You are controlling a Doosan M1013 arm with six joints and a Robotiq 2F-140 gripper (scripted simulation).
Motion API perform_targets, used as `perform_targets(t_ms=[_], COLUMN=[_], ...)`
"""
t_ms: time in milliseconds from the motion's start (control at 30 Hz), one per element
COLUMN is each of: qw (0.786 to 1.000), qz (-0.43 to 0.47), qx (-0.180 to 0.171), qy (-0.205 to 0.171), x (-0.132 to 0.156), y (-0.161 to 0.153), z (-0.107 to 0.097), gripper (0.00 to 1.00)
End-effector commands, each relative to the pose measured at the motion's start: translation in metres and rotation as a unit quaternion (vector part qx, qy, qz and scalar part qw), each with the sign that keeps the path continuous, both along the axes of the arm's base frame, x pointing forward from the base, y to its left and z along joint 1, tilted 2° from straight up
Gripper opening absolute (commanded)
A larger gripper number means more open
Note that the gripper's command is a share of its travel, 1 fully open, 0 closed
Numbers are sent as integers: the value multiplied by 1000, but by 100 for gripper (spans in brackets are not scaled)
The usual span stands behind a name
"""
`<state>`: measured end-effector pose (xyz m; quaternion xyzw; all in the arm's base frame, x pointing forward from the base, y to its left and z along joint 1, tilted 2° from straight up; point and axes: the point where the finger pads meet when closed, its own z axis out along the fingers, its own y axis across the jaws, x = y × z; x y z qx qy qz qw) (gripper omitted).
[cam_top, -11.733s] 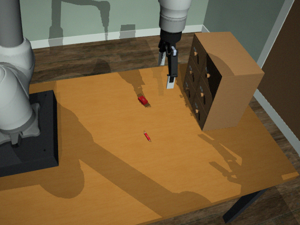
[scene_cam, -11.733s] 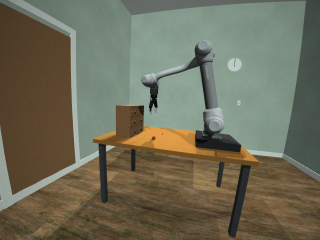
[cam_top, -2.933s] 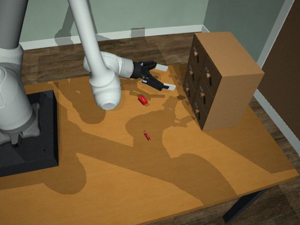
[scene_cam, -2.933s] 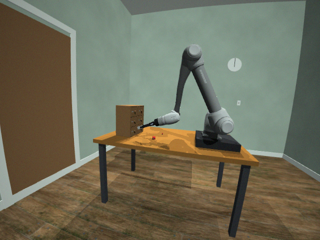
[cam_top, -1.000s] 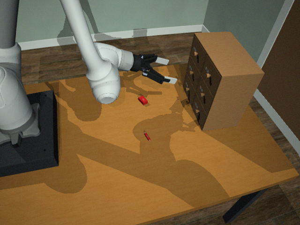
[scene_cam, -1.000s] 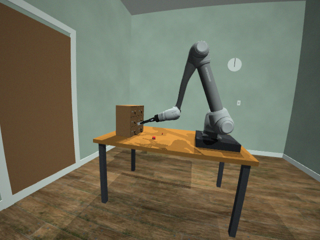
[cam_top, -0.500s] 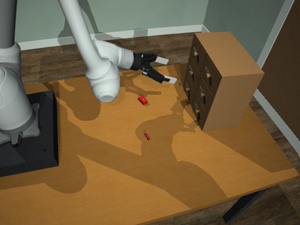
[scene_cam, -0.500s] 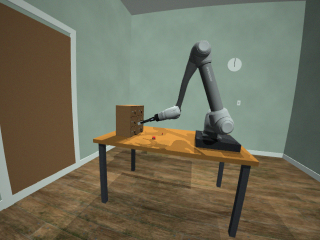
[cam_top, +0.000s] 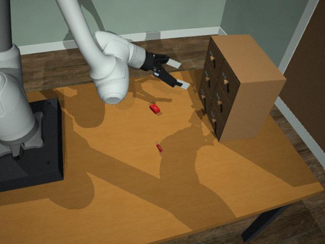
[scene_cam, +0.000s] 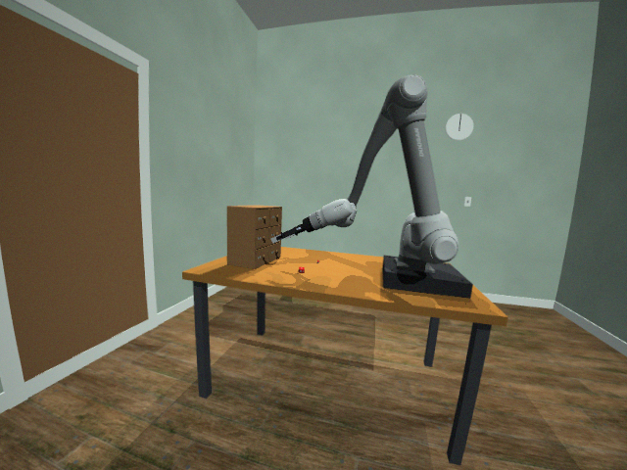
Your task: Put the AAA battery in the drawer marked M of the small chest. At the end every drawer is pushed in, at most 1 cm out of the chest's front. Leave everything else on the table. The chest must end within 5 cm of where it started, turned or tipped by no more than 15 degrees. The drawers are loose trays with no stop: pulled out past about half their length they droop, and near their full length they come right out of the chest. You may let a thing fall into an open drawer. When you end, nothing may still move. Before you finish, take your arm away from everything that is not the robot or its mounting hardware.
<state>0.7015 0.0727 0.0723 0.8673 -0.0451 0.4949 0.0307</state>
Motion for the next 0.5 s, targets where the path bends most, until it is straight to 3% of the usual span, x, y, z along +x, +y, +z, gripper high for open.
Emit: perform_targets(t_ms=[0, 233, 467], qw=[1000, 997, 994], qz=[-1, -3, -3], qx=[2, 7, 10], qy=[26, 82, 109], x=[-4, -13, -17], y=[0, 1, 1], z=[4, 14, 18], gripper=[100, 100, 100])
